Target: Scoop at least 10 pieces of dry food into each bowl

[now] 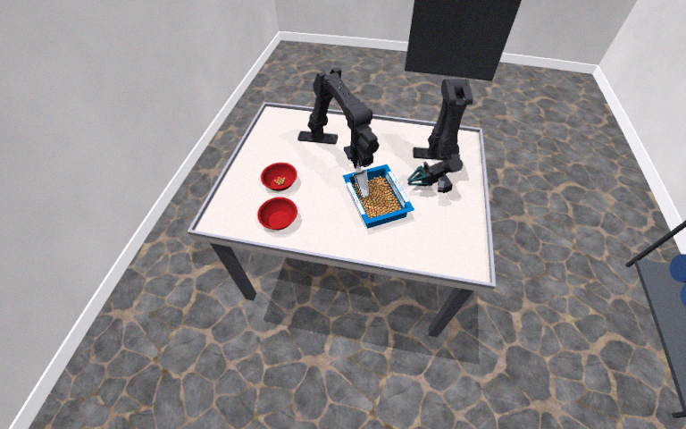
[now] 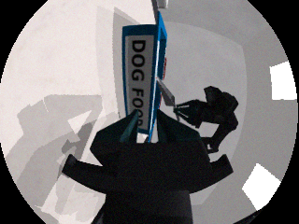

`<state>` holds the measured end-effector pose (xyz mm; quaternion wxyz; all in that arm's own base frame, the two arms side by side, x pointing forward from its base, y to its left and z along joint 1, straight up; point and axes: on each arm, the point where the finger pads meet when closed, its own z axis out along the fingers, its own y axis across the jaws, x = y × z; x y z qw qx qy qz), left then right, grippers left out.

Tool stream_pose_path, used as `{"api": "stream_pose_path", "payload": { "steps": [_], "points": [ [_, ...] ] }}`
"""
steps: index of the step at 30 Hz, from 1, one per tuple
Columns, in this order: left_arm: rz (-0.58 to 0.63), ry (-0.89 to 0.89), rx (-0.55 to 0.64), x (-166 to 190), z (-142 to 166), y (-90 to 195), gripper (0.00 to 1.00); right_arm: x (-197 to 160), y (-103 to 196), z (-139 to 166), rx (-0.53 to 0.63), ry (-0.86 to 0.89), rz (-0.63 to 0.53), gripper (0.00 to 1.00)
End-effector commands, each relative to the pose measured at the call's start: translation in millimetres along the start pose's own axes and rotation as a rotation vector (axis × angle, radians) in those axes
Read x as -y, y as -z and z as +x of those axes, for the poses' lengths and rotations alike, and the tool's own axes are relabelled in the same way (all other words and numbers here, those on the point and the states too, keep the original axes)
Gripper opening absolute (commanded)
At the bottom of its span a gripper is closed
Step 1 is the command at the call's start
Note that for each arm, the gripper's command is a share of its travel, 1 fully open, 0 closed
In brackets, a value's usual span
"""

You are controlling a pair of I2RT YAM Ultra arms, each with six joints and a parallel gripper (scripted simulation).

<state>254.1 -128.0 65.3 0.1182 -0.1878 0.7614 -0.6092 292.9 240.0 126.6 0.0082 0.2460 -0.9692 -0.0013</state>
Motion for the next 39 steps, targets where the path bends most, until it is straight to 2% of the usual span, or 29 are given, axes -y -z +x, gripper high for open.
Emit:
{"api": "stream_pose_path", "payload": {
  "steps": [1,2,7,14,21,39],
  "points": [
    [0.000,0.008,-0.004,-3.5,5.3,-2.6,0.26,1.6,21.2,-9.7,0.069,-0.011,-0.012,0.00],
    [0.009,-0.020,0.000,3.0,-1.8,-4.2,0.26,1.6,21.2,-9.7,0.069,-0.011,-0.012,0.00],
    [0.003,-0.002,-0.004,-1.9,4.9,-5.7,0.26,1.6,21.2,-9.7,0.069,-0.011,-0.012,0.00],
    [0.012,-0.031,0.001,4.7,-2.4,-10.3,0.26,1.6,21.2,-9.7,0.069,-0.011,-0.012,0.00],
    [0.006,-0.014,-0.003,0.0,4.2,-13.6,0.26,1.6,21.2,-9.7,0.069,-0.011,-0.012,0.00],
    [0.029,-0.068,0.008,13.8,-10.6,-29.1,0.26,1.6,21.2,-9.7,0.069,-0.011,-0.012,0.00]
  ]
}}
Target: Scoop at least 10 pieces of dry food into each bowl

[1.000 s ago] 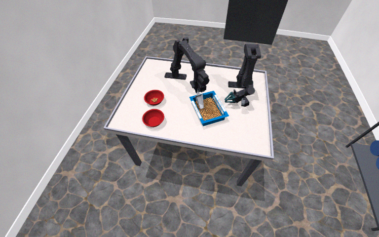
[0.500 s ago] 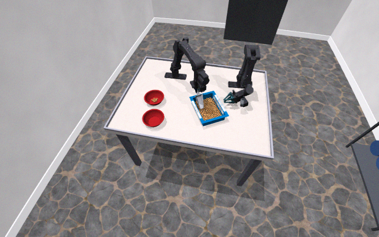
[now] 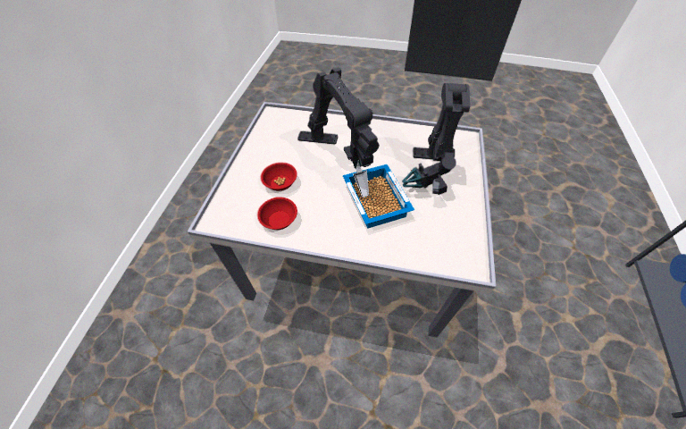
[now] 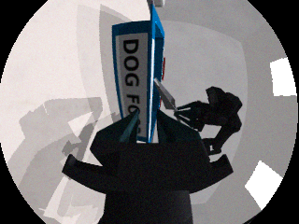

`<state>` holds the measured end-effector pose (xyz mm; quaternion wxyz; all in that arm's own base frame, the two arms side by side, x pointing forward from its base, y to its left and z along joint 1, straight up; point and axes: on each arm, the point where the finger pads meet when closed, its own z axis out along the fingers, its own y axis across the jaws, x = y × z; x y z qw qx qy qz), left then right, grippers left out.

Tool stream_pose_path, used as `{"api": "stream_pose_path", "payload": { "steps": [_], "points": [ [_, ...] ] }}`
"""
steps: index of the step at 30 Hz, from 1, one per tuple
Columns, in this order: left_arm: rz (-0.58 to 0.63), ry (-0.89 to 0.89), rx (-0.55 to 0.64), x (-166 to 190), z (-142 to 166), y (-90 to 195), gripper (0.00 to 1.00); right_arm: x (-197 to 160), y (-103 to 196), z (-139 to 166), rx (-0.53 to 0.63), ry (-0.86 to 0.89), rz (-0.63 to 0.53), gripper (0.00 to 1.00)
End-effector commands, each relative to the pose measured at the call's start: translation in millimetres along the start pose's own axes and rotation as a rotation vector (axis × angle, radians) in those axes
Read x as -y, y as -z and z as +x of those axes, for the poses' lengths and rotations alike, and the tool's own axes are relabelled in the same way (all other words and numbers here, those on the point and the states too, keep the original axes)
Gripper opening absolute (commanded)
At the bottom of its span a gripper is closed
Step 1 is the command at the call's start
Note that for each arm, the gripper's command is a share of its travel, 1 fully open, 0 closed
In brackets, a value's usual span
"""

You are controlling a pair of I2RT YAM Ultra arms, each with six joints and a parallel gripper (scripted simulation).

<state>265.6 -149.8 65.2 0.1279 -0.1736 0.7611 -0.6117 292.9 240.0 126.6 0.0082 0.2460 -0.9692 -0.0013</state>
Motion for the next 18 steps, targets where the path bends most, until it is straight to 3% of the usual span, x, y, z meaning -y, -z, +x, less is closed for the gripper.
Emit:
{"api": "stream_pose_path", "payload": {
  "steps": [1,18],
  "points": [
    [0.015,-0.031,0.011,6.6,-8.5,-5.9,0.26,1.6,21.2,-9.7,0.069,-0.011,-0.012,0.00],
    [0.020,-0.032,0.014,7.2,-8.6,-23.1,0.26,1.6,21.2,-9.7,0.069,-0.011,-0.012,0.00]
  ]
}}
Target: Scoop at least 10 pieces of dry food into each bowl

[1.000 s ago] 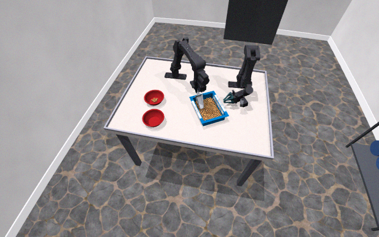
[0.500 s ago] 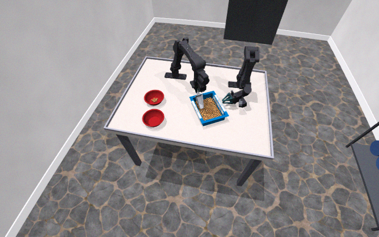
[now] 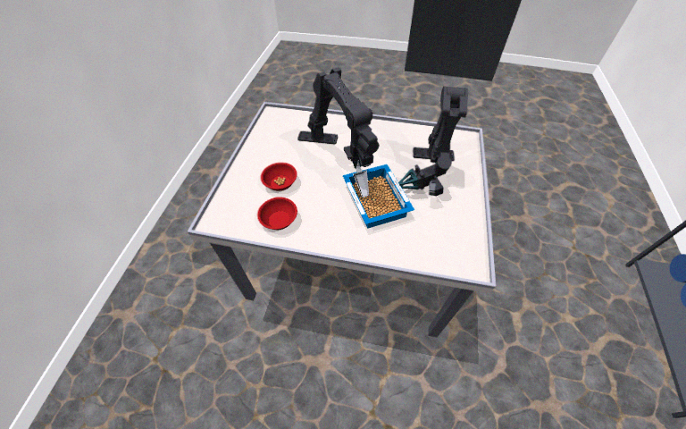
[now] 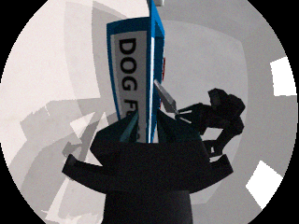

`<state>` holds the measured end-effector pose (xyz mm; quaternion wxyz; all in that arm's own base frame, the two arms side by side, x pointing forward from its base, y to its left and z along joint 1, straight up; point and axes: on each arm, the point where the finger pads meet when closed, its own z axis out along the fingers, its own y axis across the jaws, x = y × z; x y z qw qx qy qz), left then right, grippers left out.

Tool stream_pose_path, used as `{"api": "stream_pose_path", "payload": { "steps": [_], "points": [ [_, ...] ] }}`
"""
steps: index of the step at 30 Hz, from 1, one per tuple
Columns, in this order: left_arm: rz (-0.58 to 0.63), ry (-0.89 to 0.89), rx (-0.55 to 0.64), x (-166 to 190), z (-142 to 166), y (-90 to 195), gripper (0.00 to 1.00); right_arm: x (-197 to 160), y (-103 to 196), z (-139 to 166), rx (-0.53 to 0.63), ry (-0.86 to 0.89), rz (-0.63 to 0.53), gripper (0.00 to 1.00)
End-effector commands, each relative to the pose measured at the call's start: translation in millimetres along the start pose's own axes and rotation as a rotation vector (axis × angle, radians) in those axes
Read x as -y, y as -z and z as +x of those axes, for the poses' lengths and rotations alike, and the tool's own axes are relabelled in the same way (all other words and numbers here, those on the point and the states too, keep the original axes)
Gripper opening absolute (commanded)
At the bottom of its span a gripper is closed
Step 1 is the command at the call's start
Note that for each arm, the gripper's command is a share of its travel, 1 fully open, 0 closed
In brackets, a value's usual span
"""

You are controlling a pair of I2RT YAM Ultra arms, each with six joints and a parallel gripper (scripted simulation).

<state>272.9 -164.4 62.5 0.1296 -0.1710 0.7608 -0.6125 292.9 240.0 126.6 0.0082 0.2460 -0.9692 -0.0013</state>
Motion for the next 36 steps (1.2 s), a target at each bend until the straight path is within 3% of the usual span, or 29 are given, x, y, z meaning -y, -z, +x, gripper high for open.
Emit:
{"api": "stream_pose_path", "payload": {
  "steps": [1,24,36],
  "points": [
    [0.017,-0.026,0.014,6.2,-8.0,-7.8,0.26,1.6,21.2,-9.7,0.069,-0.011,-0.012,0.00],
    [0.035,-0.056,0.028,14.3,-11.1,-16.7,0.26,-5.3,14.5,2.0,0.055,0.007,0.001,0.00],
    [0.028,-0.045,0.024,12.1,-10.2,-16.8,0.26,-11.4,27.6,9.7,0.155,0.001,0.003,0.00]
  ]
}}
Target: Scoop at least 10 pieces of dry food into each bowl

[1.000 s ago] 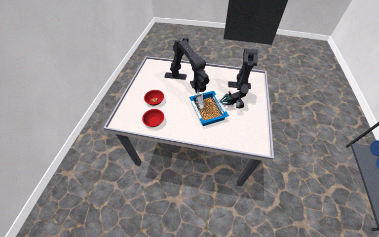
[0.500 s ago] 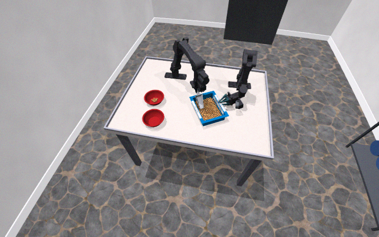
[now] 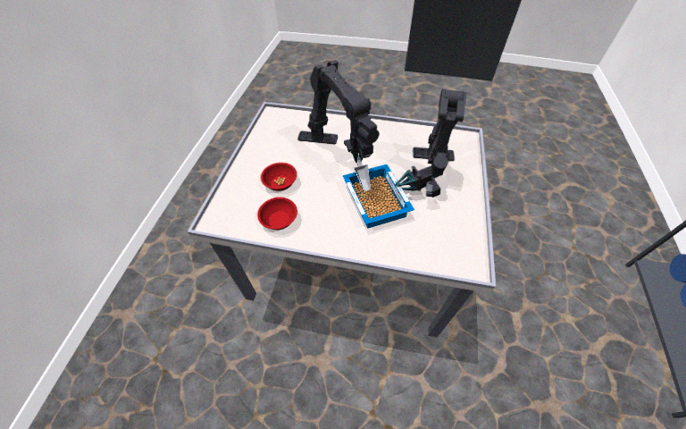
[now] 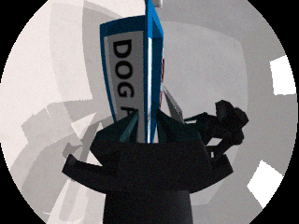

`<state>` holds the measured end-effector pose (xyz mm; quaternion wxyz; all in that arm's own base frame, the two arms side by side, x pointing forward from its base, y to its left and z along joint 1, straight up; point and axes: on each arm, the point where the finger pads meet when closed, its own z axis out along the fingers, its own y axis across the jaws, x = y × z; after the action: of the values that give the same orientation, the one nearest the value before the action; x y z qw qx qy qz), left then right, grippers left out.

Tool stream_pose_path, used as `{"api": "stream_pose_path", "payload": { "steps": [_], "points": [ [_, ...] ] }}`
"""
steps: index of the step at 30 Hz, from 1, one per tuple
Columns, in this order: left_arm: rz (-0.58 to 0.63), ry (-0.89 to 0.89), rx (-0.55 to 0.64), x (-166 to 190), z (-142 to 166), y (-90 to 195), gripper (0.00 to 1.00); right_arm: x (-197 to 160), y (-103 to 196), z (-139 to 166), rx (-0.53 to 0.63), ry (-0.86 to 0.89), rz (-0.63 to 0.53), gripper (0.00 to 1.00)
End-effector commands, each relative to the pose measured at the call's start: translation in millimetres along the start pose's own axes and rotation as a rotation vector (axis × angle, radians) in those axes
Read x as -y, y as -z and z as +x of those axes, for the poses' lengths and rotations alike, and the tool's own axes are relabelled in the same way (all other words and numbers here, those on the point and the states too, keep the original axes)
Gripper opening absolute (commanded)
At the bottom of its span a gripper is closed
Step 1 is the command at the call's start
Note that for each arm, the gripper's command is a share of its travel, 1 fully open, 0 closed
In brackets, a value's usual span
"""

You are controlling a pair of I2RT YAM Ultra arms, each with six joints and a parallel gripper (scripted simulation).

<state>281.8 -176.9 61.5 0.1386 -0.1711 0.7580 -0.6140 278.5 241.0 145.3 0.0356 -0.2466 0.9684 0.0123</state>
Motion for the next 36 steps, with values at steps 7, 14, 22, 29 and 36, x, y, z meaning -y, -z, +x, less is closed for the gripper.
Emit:
{"api": "stream_pose_path", "payload": {
  "steps": [7,14,22,29,36],
  "points": [
    [0.020,-0.035,0.009,9.7,-7.4,-2.0,0.26,-6.0,14.0,0.1,0.093,0.000,0.005,0.00],
    [0.020,-0.035,0.009,9.7,-7.4,-2.0,0.26,-9.4,24.8,3.1,0.147,-0.001,0.003,0.00],
    [0.020,-0.035,0.009,9.7,-7.4,-2.0,0.26,-12.8,33.8,5.0,0.181,0.003,-0.002,0.00],
    [0.020,-0.035,0.009,9.7,-7.4,-2.0,0.26,-15.7,40.2,10.1,0.230,-0.003,0.004,0.00],
    [0.020,-0.035,0.009,9.7,-7.4,-2.0,0.26,-16.4,41.3,9.1,0.234,0.003,-0.004,0.00]
  ]
}}
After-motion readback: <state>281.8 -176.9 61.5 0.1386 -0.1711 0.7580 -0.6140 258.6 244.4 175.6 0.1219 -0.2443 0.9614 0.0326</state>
